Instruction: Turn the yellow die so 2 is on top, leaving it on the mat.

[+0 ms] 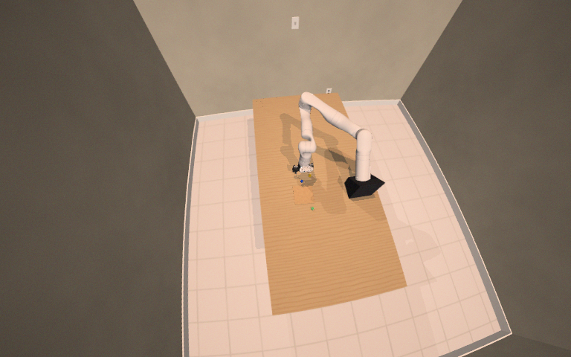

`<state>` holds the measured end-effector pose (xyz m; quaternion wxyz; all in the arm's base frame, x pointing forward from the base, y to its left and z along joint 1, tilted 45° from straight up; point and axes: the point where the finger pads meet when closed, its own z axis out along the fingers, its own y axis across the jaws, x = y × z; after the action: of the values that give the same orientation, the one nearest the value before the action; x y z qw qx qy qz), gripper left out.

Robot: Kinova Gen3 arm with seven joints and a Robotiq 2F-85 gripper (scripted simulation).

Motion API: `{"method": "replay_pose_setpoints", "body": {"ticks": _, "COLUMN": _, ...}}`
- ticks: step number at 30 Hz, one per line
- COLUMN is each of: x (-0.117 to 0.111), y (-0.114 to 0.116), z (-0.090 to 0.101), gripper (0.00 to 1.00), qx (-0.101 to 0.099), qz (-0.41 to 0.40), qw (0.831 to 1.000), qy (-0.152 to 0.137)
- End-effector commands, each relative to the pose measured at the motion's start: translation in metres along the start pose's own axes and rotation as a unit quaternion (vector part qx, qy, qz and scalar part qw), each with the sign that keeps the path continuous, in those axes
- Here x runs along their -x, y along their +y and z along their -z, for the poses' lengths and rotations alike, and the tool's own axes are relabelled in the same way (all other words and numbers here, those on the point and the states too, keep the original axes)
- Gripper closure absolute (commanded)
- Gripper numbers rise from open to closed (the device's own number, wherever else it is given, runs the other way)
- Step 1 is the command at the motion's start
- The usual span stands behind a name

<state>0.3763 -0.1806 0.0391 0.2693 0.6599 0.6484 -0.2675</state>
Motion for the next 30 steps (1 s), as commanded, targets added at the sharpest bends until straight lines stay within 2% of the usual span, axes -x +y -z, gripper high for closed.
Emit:
{"method": "replay_pose_setpoints", "body": {"ticks": 1, "x": 0.001, "y": -0.001, "z": 0.0, "gripper": 0.0, "qx": -0.004, "qz": 0.003, "qw": 1.0, "qy": -0.003}}
{"method": "replay_pose_setpoints", "body": {"ticks": 23, "x": 0.0, "y": -0.001, "z": 0.0, "gripper": 0.0, "qx": -0.004, "qz": 0.003, "qw": 1.0, "qy": -0.003}}
{"method": "replay_pose_setpoints", "body": {"ticks": 30, "x": -0.017, "y": -0.004, "z": 0.0, "gripper": 0.0, "qx": -0.004, "qz": 0.003, "qw": 1.0, "qy": -0.003}}
